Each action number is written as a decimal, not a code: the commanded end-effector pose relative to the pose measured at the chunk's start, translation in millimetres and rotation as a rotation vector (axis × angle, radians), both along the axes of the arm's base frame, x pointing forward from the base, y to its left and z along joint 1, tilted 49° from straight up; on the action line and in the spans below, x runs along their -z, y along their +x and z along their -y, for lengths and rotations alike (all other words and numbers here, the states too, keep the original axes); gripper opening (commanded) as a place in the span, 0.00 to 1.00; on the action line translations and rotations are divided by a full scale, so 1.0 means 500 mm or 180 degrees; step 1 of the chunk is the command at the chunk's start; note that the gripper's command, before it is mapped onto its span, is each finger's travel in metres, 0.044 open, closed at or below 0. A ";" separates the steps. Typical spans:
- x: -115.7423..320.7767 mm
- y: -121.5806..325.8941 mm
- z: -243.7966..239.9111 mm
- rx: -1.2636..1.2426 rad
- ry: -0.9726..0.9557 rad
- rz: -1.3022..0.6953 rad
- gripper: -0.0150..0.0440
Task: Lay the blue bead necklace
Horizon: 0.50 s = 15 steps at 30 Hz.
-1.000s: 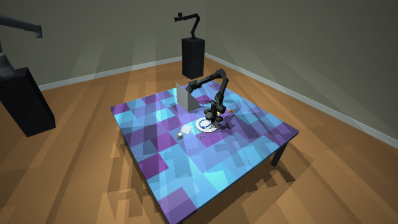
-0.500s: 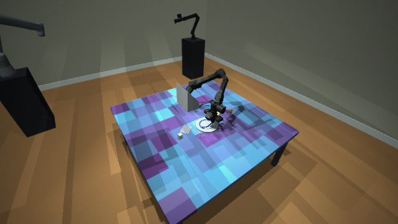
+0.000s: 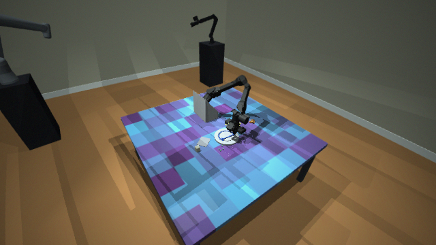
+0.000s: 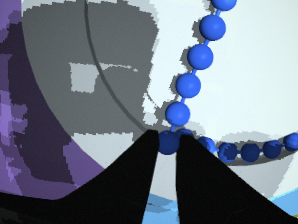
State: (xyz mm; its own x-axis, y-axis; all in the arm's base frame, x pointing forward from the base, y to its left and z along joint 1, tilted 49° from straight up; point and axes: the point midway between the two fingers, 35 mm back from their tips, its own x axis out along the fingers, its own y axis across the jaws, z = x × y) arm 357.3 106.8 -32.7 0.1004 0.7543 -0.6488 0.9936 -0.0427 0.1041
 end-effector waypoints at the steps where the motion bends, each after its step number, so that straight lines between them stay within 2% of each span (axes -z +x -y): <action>1: 0.005 0.002 -0.008 0.0004 0.0004 -0.0016 0.25; 6: 0.010 0.002 -0.014 0.0004 0.0004 -0.0016 0.25; 15: 0.004 0.003 -0.008 0.0002 0.0005 0.0006 0.65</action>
